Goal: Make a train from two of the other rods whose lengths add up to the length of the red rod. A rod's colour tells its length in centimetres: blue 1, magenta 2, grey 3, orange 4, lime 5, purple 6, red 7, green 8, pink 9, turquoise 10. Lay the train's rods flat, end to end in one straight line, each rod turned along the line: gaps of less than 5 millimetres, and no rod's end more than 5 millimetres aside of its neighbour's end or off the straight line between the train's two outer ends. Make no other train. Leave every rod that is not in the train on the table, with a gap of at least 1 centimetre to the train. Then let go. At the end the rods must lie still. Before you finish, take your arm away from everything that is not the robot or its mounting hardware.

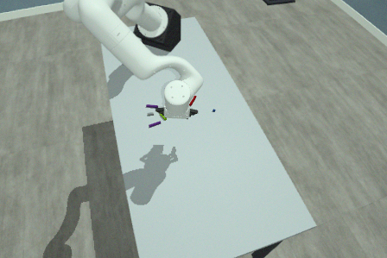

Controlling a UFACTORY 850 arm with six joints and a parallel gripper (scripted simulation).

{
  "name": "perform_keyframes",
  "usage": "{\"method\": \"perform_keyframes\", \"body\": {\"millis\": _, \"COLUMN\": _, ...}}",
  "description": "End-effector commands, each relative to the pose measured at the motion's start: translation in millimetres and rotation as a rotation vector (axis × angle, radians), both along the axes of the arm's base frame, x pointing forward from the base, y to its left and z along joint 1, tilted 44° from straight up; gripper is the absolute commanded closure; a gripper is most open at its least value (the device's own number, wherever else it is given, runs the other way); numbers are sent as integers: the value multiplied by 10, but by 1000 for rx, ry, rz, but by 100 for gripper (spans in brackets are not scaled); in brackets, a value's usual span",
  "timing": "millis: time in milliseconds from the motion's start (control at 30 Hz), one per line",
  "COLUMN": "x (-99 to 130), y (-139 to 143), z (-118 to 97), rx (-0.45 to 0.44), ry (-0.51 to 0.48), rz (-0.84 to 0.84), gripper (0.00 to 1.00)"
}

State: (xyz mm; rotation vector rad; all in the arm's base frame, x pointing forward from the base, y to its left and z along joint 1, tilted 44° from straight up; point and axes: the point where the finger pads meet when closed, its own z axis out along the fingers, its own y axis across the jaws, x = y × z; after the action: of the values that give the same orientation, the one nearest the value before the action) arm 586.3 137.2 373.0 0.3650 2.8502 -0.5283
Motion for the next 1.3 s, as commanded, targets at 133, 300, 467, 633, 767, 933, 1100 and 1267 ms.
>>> {"method": "perform_keyframes", "body": {"millis": 133, "x": 2, "y": 4, "z": 9, "rx": 1, "ry": -1, "rz": 0, "gripper": 0}}
{"method": "perform_keyframes", "body": {"millis": 300, "x": 2, "y": 4, "z": 9, "rx": 1, "ry": -1, "rz": 0, "gripper": 0}}
{"method": "perform_keyframes", "body": {"millis": 467, "x": 2, "y": 4, "z": 9, "rx": 1, "ry": -1, "rz": 0, "gripper": 0}}
{"method": "perform_keyframes", "body": {"millis": 633, "x": 2, "y": -22, "z": 3, "rx": -7, "ry": -2, "rz": 9, "gripper": 0}}
{"method": "perform_keyframes", "body": {"millis": 767, "x": -1, "y": -259, "z": -50, "rx": -78, "ry": 1, "rz": 94, "gripper": 0}}
{"method": "perform_keyframes", "body": {"millis": 933, "x": -18, "y": -575, "z": -122, "rx": -177, "ry": 13, "rz": 223, "gripper": 0}}
{"method": "perform_keyframes", "body": {"millis": 1100, "x": -32, "y": -726, "z": -160, "rx": -228, "ry": 23, "rz": 294, "gripper": 0}}
{"method": "perform_keyframes", "body": {"millis": 1267, "x": -77, "y": -1004, "z": -241, "rx": -328, "ry": 53, "rz": 445, "gripper": 0}}
